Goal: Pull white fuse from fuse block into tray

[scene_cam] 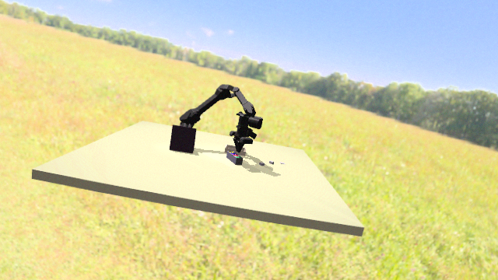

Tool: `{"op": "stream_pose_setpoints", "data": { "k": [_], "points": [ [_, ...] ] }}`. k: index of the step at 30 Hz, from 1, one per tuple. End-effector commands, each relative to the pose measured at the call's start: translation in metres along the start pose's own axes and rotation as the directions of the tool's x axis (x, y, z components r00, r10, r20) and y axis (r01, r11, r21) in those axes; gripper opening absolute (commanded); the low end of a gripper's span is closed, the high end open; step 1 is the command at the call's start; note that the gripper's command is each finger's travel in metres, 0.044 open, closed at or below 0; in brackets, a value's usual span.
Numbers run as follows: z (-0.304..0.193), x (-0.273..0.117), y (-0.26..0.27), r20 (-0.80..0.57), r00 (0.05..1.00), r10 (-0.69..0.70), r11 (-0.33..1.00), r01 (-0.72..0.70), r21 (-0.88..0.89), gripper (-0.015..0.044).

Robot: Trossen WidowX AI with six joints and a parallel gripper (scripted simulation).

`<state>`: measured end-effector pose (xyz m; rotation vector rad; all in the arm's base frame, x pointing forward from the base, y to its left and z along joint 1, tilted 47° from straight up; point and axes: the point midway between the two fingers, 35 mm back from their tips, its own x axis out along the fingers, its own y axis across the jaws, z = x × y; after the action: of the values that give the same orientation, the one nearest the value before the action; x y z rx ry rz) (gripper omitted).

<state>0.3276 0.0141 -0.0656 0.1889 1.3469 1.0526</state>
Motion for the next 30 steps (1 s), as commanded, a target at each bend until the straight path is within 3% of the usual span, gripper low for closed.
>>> {"op": "stream_pose_setpoints", "data": {
  "k": [1,30],
  "points": [
    [0.0,0.006,0.001,-0.001,1.0,0.005,1.0,-0.005,0.003,0.0071],
    [-0.001,0.025,0.002,0.0,1.0,0.006,1.0,-0.006,0.003,0.0071]
  ]
}}
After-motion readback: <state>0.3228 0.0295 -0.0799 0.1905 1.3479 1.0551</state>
